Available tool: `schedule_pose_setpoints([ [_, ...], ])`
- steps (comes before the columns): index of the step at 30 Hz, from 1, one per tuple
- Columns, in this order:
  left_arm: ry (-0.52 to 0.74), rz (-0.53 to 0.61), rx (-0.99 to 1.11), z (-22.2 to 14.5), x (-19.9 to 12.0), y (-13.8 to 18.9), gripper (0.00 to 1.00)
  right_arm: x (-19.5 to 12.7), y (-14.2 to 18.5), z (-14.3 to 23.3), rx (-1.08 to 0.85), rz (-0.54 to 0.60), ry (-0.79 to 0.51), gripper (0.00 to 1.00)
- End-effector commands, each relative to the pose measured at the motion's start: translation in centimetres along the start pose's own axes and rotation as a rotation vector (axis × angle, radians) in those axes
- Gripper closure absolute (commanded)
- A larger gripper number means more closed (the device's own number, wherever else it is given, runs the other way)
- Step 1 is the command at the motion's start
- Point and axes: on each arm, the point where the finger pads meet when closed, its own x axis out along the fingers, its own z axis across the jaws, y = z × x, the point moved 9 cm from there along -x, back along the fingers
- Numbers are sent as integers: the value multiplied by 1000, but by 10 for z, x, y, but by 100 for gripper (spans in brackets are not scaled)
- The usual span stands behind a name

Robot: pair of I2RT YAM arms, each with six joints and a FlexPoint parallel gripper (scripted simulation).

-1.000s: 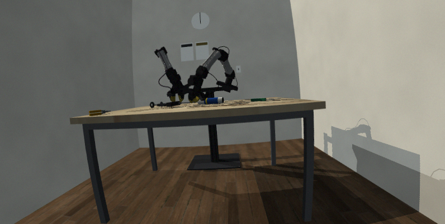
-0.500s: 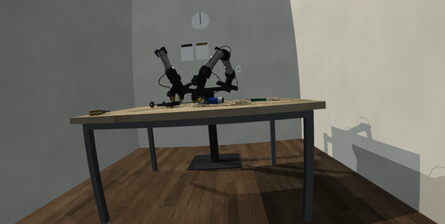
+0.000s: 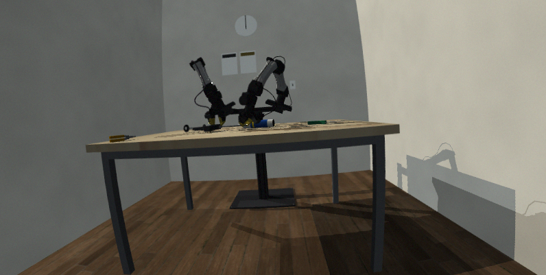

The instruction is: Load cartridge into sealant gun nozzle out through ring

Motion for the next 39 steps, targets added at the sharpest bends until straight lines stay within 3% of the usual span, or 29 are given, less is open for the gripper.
schedule_pose_setpoints([
  [1,33,-89,23,1,-24,-23,100,-7,-7,-5,29,-34,10,97],
  [39,43,-92,25,19,-50,-80,100,-7,-7,-5,29,-34,10,97],
])
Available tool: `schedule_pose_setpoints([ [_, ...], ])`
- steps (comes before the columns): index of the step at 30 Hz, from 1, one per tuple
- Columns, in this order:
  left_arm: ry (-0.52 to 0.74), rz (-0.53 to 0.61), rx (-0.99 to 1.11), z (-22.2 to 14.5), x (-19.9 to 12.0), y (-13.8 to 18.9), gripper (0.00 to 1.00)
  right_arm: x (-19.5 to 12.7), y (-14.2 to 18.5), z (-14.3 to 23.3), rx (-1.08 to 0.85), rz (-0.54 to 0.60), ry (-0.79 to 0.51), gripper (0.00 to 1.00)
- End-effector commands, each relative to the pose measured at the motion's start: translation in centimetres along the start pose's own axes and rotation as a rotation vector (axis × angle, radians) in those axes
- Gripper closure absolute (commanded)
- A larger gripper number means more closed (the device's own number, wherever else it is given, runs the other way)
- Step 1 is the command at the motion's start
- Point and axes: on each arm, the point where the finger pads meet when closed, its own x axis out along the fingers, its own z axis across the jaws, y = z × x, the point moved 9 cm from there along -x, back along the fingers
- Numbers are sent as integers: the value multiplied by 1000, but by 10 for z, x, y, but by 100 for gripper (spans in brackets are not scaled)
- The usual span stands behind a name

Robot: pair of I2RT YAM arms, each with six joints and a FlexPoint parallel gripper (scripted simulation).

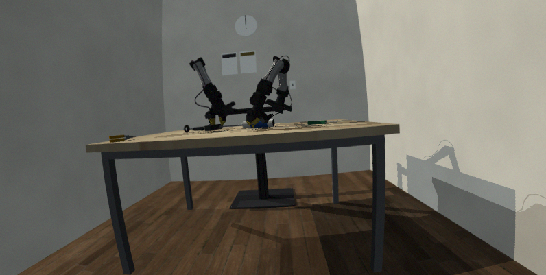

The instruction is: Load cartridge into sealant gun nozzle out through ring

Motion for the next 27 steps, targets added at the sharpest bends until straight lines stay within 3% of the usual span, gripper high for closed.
schedule_pose_setpoints([
  [1,32,-152,25,4,-29,-33,100,-7,-6,-7,35,-35,30,97],
  [27,43,-155,13,3,-31,-34,100,-7,-6,-7,35,-35,30,97],
])
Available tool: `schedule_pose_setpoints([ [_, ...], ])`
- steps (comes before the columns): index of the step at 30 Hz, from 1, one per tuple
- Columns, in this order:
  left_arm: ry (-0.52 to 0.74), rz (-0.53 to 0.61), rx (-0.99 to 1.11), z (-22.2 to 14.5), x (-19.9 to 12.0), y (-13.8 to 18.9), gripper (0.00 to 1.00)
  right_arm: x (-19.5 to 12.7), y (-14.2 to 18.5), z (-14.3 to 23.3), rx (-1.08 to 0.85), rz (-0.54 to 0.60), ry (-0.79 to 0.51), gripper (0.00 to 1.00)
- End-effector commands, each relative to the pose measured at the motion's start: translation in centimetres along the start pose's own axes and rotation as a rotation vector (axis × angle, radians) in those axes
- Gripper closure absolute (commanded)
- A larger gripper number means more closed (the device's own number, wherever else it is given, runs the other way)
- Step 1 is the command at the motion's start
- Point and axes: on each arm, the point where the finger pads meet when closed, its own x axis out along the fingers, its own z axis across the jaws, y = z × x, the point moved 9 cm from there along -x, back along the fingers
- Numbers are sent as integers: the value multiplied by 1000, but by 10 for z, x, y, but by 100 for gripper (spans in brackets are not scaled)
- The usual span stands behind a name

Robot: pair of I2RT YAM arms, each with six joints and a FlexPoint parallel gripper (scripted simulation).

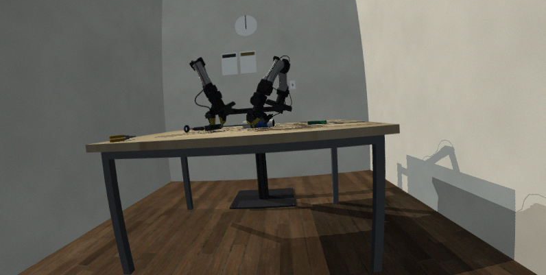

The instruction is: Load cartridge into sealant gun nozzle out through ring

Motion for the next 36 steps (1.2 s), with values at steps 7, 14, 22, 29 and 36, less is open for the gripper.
schedule_pose_setpoints([
  [7,41,-167,17,1,-32,-33,100,-7,-6,-7,38,-36,31,97],
  [14,43,-168,17,1,-32,-33,100,-7,-6,-7,38,-36,31,97],
  [22,44,-168,17,0,-32,-33,100,-7,-6,-7,38,-36,31,97],
  [29,14,-71,15,7,-24,-20,100,-7,-6,-7,38,-36,31,97],
  [36,9,-70,16,13,-31,-31,100,-7,-6,-7,38,-36,31,97],
])
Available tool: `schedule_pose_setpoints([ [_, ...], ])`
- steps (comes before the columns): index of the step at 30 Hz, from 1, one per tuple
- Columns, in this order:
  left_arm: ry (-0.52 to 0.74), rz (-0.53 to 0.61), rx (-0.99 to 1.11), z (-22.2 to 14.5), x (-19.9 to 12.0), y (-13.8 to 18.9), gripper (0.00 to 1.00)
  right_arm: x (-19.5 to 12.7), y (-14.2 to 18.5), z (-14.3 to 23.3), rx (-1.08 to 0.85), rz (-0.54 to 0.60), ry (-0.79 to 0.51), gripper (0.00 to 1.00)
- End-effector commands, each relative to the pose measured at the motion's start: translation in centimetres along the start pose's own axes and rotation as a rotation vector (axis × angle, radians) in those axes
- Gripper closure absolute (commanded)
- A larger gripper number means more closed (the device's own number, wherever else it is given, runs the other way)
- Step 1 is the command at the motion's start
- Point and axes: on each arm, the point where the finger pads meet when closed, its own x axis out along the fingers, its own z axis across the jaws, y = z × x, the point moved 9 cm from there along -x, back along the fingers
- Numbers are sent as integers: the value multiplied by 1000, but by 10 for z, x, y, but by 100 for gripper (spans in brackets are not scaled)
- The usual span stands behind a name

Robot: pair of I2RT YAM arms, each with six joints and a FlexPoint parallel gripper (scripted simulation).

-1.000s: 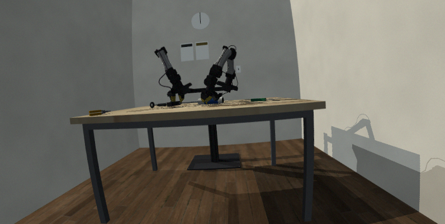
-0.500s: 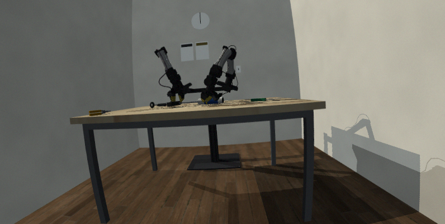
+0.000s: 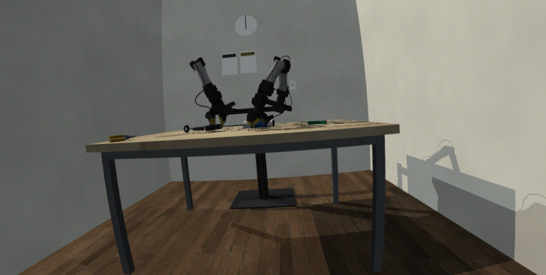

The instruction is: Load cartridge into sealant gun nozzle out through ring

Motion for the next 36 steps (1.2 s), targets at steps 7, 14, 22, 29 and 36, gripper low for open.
schedule_pose_setpoints([
  [7,31,-122,28,4,-41,-34,100,-7,-7,-6,45,-43,30,97],
  [14,45,-126,18,3,-46,-39,100,-7,-7,-7,46,-42,30,97],
  [22,41,-125,17,4,-45,-39,100,-7,-7,-7,46,-42,30,97],
  [29,41,-125,17,4,-45,-39,100,-7,-7,-7,46,-42,30,97],
  [36,41,-125,17,4,-45,-39,100,-7,-7,-7,46,-42,30,97],
])
